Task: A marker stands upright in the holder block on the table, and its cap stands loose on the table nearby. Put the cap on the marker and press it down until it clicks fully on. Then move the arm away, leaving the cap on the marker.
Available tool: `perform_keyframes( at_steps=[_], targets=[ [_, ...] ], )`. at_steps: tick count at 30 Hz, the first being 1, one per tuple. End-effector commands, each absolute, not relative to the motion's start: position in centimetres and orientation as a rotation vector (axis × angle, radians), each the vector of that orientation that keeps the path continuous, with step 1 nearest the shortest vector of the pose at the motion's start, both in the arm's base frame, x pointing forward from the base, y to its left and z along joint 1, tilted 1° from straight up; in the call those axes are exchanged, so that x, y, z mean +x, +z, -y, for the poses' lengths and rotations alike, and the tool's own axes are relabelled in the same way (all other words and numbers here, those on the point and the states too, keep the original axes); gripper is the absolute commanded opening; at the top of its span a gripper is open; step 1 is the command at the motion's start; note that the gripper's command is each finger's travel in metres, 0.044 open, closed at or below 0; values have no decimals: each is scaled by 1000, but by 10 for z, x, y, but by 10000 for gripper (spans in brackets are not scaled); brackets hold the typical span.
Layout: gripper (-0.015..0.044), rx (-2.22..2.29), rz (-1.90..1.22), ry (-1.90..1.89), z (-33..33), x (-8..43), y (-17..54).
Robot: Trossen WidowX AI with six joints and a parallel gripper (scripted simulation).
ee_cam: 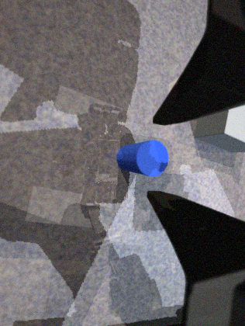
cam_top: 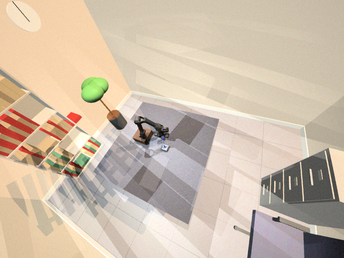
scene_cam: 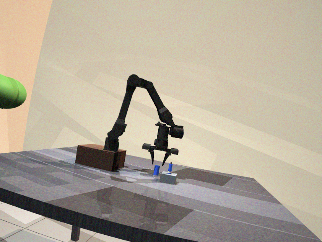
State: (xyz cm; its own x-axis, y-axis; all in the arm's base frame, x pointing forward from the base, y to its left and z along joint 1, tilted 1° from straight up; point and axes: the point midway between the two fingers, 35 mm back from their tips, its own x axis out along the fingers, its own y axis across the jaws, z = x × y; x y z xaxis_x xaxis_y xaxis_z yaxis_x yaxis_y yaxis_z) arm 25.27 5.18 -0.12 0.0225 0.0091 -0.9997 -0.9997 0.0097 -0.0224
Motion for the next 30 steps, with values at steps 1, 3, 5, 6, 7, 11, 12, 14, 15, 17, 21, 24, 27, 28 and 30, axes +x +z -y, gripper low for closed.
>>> perform_keyframes(
  at_steps=[1,3,5,6,7,11,12,14,15,17,21,24,27,28,30],
  targets=[
    [237,-1200,-1188,1191,-53,253,-8],
    [237,-1200,-1188,1191,-53,253,-12],
    [237,-1200,-1188,1191,-53,253,-15],
    [237,-1200,-1188,1191,-53,253,-16],
    [237,-1200,-1188,1191,-53,253,-18],
    [237,-1200,-1188,1191,-53,253,-24],
    [237,-1200,-1188,1191,-53,253,-26],
    [237,-1200,-1188,1191,-53,253,-29],
    [237,-1200,-1188,1191,-53,253,-31],
    [237,-1200,-1188,1191,-53,253,-34],
    [237,-1200,-1189,1191,-53,253,-40],
    [211,-1200,-1189,1191,-53,253,-41],
    [132,-1200,-1189,1191,-53,253,-41],
    [125,-1200,-1189,1191,-53,253,-41],
    [112,-1200,-1189,1191,-53,253,-41]
  ],
)
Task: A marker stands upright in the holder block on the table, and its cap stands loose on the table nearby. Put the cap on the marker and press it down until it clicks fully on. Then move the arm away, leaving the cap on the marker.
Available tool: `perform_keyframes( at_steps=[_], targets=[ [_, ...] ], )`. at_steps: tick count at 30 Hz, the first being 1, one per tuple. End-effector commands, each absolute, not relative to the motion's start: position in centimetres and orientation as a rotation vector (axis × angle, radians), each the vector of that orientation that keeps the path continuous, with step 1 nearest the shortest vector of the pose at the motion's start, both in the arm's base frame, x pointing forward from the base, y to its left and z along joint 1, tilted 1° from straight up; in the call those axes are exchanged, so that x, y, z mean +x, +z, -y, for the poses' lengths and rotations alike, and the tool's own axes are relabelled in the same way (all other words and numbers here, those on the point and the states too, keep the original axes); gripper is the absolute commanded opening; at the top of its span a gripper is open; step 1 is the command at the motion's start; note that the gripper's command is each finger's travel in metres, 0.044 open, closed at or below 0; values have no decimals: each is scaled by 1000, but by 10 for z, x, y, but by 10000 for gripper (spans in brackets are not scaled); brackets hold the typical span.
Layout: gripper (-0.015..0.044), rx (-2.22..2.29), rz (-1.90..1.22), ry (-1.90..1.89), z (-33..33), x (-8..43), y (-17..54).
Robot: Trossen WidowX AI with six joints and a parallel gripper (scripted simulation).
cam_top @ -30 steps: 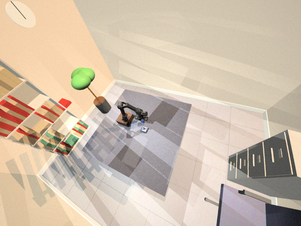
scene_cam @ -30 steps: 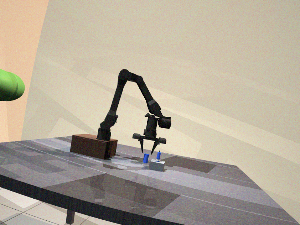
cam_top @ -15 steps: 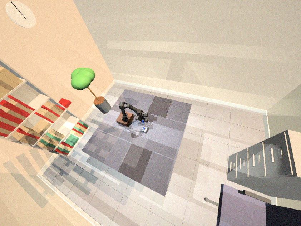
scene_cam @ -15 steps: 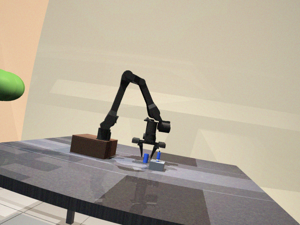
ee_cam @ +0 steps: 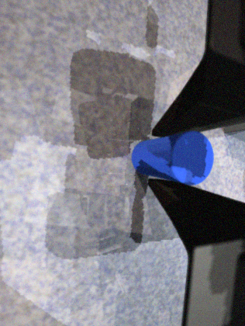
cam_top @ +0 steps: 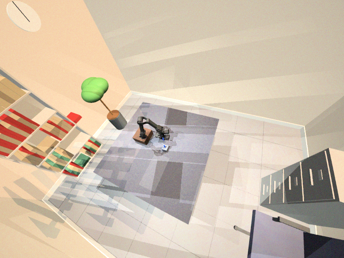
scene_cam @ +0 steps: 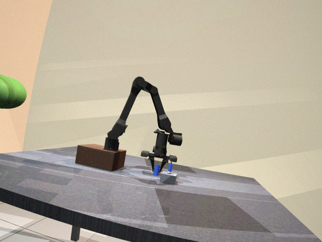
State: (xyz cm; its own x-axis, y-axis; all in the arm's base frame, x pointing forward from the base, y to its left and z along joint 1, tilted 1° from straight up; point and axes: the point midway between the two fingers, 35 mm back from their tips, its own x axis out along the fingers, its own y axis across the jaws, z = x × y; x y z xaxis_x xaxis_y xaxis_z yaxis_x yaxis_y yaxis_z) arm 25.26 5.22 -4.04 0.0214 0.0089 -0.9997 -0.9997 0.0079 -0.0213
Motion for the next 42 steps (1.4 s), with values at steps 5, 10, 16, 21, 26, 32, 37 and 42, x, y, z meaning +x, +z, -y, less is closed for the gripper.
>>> perform_keyframes(
  at_steps=[5,10,16,21,26,32,37,42],
  targets=[
    [79,-1200,-1189,1191,-53,252,-41],
    [0,-1200,-1188,1191,-53,253,-35],
    [0,-1200,-1188,1191,-53,254,-20],
    [0,-1200,-1188,1191,-52,254,-7],
    [0,-1200,-1188,1191,-52,253,6],
    [0,-1200,-1188,1191,-51,252,19],
    [0,-1201,-1188,1190,-45,257,23],
    [0,-1203,-1188,1188,-32,268,30]
  ],
)
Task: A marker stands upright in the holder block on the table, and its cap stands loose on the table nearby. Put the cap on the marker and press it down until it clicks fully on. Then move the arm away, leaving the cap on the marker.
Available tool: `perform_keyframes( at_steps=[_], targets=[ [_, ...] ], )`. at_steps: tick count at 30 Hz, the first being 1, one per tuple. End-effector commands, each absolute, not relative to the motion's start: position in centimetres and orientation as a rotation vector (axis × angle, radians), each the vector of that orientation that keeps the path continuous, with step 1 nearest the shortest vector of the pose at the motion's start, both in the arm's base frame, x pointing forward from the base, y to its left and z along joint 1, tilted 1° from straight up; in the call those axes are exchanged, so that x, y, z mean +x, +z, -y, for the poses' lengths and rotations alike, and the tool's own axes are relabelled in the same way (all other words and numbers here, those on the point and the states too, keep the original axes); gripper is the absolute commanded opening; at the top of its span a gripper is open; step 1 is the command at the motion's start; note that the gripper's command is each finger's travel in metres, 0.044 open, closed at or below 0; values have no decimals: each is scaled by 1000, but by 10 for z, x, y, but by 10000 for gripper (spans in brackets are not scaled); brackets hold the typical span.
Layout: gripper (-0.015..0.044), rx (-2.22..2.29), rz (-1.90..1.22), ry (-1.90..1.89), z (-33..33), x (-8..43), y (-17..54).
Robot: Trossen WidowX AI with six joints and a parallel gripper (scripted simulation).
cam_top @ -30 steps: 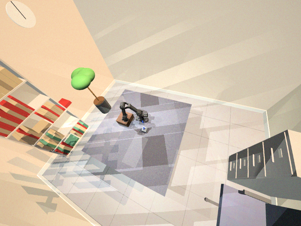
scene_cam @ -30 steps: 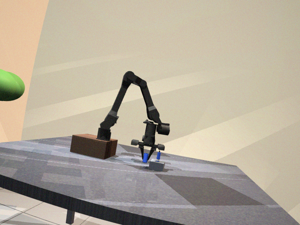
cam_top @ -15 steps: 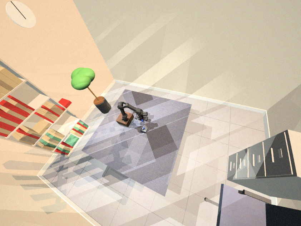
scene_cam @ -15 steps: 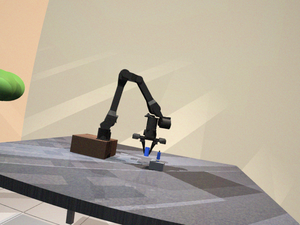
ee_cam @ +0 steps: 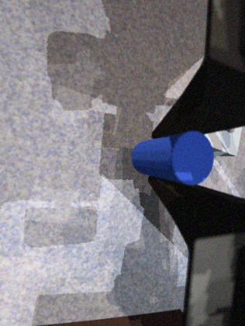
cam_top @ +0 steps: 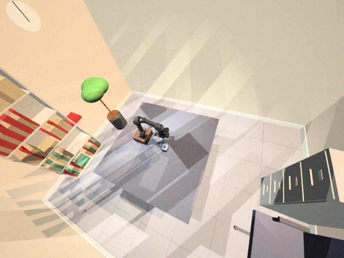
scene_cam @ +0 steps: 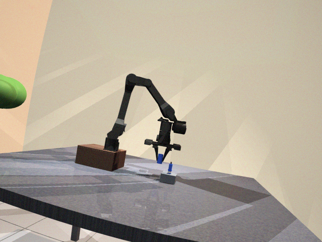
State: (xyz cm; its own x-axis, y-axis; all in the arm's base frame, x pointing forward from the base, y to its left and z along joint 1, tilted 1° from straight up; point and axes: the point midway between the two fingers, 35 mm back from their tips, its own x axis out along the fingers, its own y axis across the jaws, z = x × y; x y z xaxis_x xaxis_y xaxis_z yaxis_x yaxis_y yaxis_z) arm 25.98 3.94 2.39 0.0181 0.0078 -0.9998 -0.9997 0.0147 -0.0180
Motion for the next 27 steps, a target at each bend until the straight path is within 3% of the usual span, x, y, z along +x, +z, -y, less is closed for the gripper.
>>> perform_keyframes(
  at_steps=[1,27],
  targets=[
    [0,-1203,-1188,1188,-29,270,32],
    [0,-1211,-1192,1181,55,307,69]
  ],
)
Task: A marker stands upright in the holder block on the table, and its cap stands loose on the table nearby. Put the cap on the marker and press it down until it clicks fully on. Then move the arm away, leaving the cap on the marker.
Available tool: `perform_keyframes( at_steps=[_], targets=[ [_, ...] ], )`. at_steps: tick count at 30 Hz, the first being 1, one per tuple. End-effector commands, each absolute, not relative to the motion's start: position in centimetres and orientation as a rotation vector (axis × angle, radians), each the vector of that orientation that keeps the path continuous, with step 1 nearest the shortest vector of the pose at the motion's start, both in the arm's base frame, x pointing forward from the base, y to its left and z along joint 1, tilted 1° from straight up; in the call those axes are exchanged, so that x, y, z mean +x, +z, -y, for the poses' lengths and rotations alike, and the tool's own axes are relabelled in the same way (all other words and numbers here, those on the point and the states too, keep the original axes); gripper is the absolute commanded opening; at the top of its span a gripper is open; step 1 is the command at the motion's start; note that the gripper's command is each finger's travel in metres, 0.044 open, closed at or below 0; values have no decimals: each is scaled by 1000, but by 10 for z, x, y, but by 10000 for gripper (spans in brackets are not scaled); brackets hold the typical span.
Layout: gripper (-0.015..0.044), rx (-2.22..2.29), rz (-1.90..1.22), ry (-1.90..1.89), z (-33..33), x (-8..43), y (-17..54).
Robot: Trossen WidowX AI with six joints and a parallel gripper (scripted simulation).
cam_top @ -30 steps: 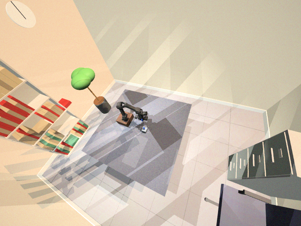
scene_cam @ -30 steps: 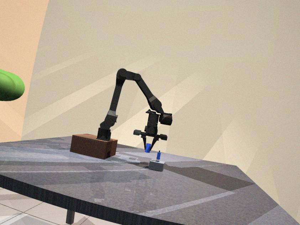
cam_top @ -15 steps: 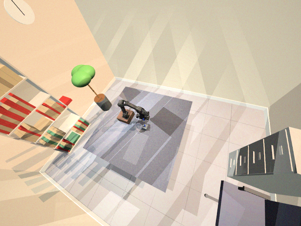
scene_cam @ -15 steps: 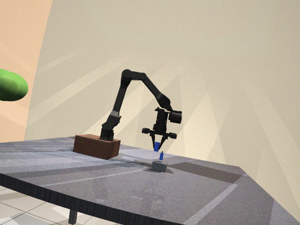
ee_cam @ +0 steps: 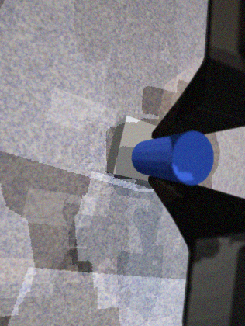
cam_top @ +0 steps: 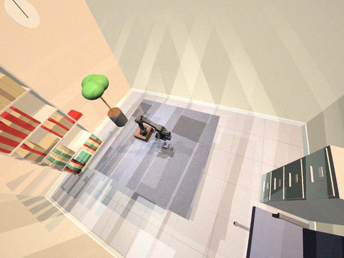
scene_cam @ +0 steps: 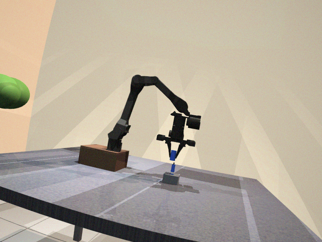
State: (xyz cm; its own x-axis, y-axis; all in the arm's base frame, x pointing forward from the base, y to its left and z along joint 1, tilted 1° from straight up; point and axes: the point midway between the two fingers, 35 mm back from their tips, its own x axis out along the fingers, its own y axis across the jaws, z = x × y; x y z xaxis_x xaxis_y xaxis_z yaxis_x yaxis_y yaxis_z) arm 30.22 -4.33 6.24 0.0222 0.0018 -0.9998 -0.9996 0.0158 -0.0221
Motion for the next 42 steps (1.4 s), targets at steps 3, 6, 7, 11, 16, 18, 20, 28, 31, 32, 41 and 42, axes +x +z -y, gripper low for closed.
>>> perform_keyframes(
  at_steps=[3,6,7,11,16,18,20,28,31,32,41,42],
  targets=[
    [0,-1212,-1193,1180,66,309,73],
    [0,-1213,-1194,1180,75,310,77],
    [0,-1213,-1194,1180,75,310,77],
    [0,-1213,-1194,1180,75,310,74],
    [0,-1213,-1194,1180,75,310,70],
    [0,-1213,-1194,1180,75,310,68],
    [0,-1213,-1194,1180,76,311,65],
    [0,-1213,-1194,1180,76,312,52],
    [0,-1213,-1194,1180,76,312,47],
    [0,-1213,-1194,1180,76,312,45],
    [0,-1213,-1194,1180,75,312,31],
    [0,-1213,-1194,1180,75,312,29]
  ],
)
